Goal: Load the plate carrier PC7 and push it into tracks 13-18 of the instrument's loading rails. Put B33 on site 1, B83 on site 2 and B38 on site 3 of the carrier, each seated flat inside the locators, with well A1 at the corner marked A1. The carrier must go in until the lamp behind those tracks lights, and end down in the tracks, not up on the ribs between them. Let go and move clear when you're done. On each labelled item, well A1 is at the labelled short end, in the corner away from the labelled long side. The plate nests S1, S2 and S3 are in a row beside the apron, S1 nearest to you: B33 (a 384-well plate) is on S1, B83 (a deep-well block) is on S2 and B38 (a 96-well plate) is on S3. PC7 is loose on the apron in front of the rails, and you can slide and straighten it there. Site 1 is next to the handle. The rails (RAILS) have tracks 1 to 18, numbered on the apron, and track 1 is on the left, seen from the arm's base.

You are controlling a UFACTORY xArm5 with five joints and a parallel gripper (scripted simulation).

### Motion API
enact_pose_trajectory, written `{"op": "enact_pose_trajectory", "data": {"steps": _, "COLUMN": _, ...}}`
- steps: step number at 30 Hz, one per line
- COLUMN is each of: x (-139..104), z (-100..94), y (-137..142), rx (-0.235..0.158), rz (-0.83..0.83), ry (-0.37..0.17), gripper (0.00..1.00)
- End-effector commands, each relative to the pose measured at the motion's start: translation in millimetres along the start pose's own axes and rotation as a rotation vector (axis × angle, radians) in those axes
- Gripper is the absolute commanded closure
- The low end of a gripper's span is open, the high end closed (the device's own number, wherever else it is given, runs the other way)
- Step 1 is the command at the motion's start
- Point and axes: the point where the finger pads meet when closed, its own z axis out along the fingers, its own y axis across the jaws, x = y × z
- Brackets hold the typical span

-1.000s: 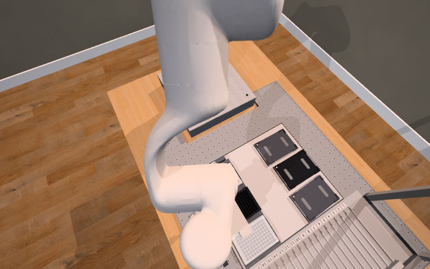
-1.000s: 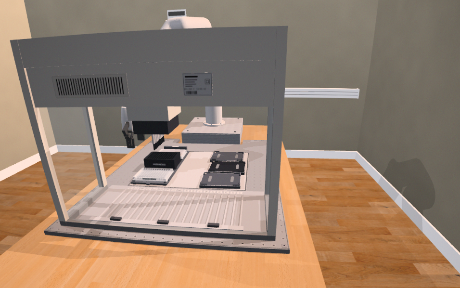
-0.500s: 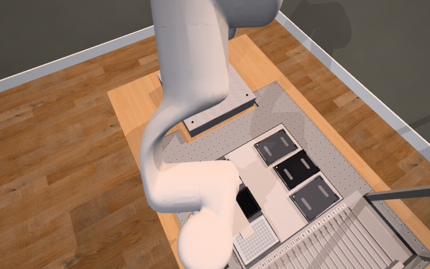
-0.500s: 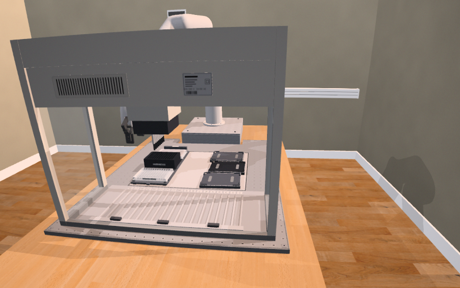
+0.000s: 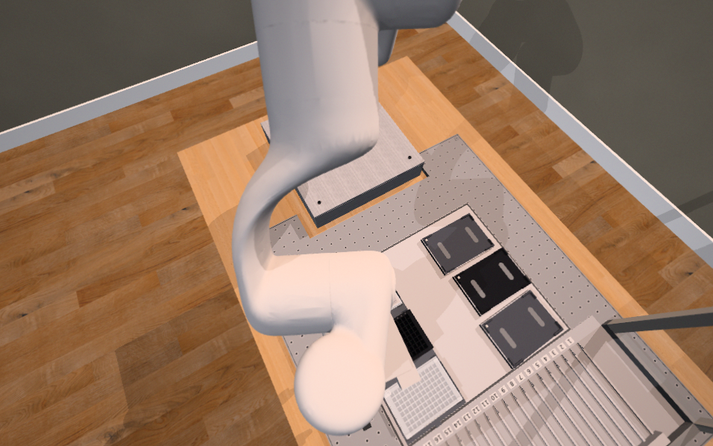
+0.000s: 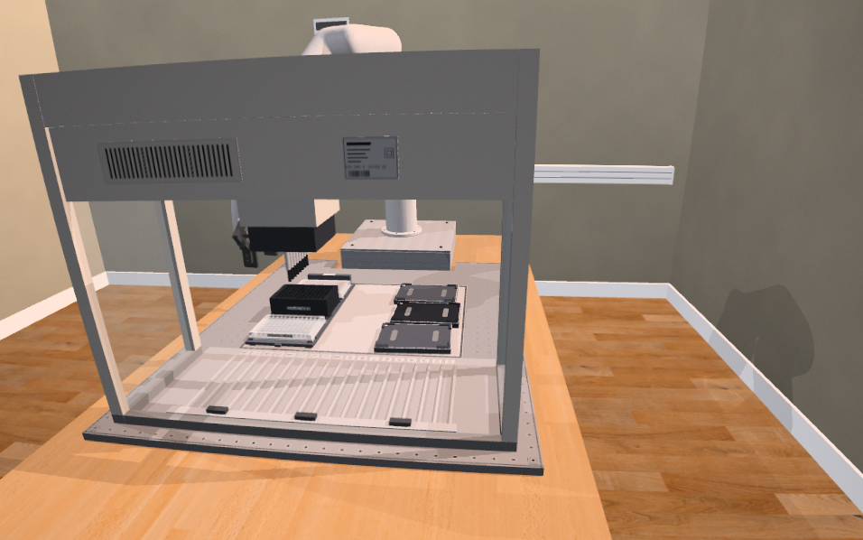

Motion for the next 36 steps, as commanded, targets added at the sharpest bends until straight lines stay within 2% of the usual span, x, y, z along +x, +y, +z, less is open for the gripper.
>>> {"op": "enact_pose_trajectory", "data": {"steps": 1, "x": 10, "z": -2.0, "y": -25, "rx": -0.016, "rz": 0.189, "ry": 0.015, "gripper": 0.19}}
{"op": "enact_pose_trajectory", "data": {"steps": 5, "x": 18, "z": -1.7, "y": -43, "rx": -0.015, "rz": 0.322, "ry": 0.016, "gripper": 0.19}}
{"op": "enact_pose_trajectory", "data": {"steps": 7, "x": 18, "z": -1.7, "y": -43, "rx": -0.015, "rz": 0.322, "ry": 0.016, "gripper": 0.19}}
{"op": "enact_pose_trajectory", "data": {"steps": 22, "x": 46, "z": -0.9, "y": -113, "rx": -0.011, "rz": 0.822, "ry": 0.020, "gripper": 0.19}}
{"op": "enact_pose_trajectory", "data": {"steps": 24, "x": 46, "z": -0.9, "y": -113, "rx": -0.011, "rz": 0.822, "ry": 0.020, "gripper": 0.19}}
{"op": "enact_pose_trajectory", "data": {"steps": 36, "x": 68, "z": -0.3, "y": -169, "rx": -0.007, "rz": 1.222, "ry": 0.022, "gripper": 0.19}}
